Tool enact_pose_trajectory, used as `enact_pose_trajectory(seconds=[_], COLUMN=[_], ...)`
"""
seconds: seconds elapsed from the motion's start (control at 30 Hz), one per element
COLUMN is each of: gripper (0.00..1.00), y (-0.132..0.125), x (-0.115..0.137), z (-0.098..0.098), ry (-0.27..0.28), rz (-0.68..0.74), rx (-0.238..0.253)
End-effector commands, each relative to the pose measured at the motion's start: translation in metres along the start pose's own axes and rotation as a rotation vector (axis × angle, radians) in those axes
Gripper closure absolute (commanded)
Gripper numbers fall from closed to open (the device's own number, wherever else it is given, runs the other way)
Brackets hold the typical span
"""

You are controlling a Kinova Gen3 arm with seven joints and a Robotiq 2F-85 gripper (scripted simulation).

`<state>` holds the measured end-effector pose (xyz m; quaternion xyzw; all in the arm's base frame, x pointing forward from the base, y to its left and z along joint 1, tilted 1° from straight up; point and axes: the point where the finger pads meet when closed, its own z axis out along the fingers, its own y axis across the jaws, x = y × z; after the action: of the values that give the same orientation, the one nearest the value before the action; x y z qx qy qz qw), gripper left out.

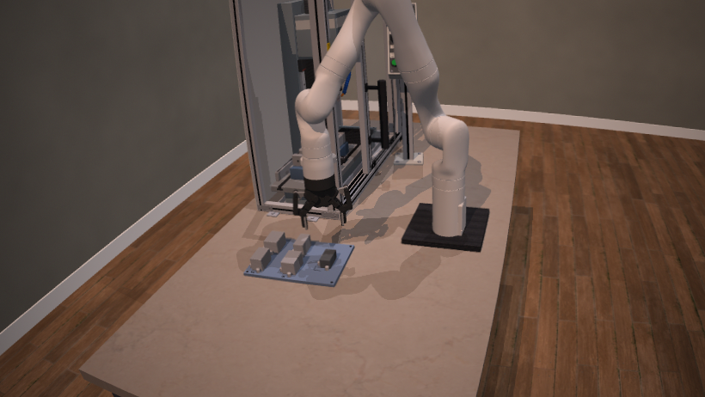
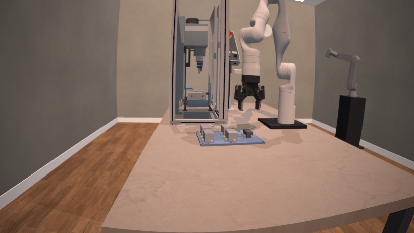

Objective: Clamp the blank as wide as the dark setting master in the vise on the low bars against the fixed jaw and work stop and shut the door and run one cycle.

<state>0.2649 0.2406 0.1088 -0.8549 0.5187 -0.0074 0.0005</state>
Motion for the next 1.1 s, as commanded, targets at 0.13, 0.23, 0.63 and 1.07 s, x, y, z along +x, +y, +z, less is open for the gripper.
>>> enact_pose_trajectory(seconds=[0.13,0.23,0.63,1.07], gripper=[0.00,0.00,0.00,0.00], y=[-0.0004,-0.0004,-0.0004,-0.0004], x=[-0.0001,-0.0001,-0.0001,-0.0001], z=[-0.0004,-0.0004,-0.0004,-0.0004], ry=[0.000,-0.001,-0.001,-0.001], rz=[0.138,0.230,0.256,0.358], rx=[0.001,0.001,0.001,0.001])
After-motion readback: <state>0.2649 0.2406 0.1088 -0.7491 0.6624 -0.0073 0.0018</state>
